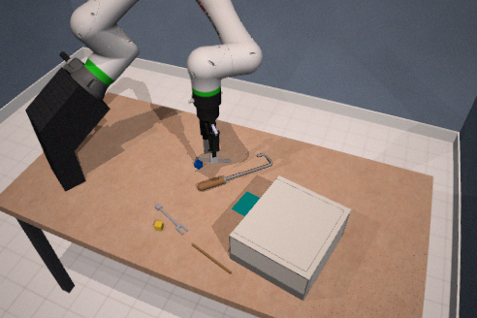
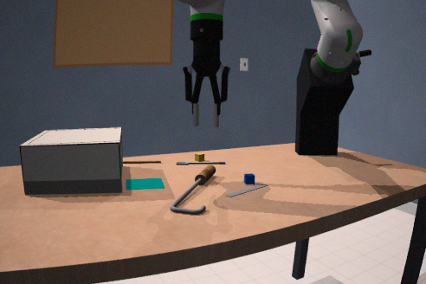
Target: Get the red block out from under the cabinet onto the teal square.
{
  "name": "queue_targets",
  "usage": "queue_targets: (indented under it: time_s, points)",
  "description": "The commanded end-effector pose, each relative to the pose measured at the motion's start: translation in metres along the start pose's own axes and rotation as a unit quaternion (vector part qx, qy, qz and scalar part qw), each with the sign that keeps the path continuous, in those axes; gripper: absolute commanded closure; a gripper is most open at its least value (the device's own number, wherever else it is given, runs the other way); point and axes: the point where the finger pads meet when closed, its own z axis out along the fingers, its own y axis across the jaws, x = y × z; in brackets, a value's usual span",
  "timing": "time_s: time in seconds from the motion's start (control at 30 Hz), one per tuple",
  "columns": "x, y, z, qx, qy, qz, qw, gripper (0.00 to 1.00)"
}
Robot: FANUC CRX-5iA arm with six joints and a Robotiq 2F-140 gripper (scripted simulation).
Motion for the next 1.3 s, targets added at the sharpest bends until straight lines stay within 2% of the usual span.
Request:
queue_targets:
  time_s: [0.0, 0.93, 1.27]
  points:
    - [0.0, 0.0, 0.001, 0.0, 0.0, 0.0, 1.0, 0.66]
    - [0.0, 0.0, 0.084, 0.0, 0.0, 0.0, 1.0, 0.66]
    - [0.0, 0.0, 0.098, 0.0, 0.0, 0.0, 1.0, 0.66]
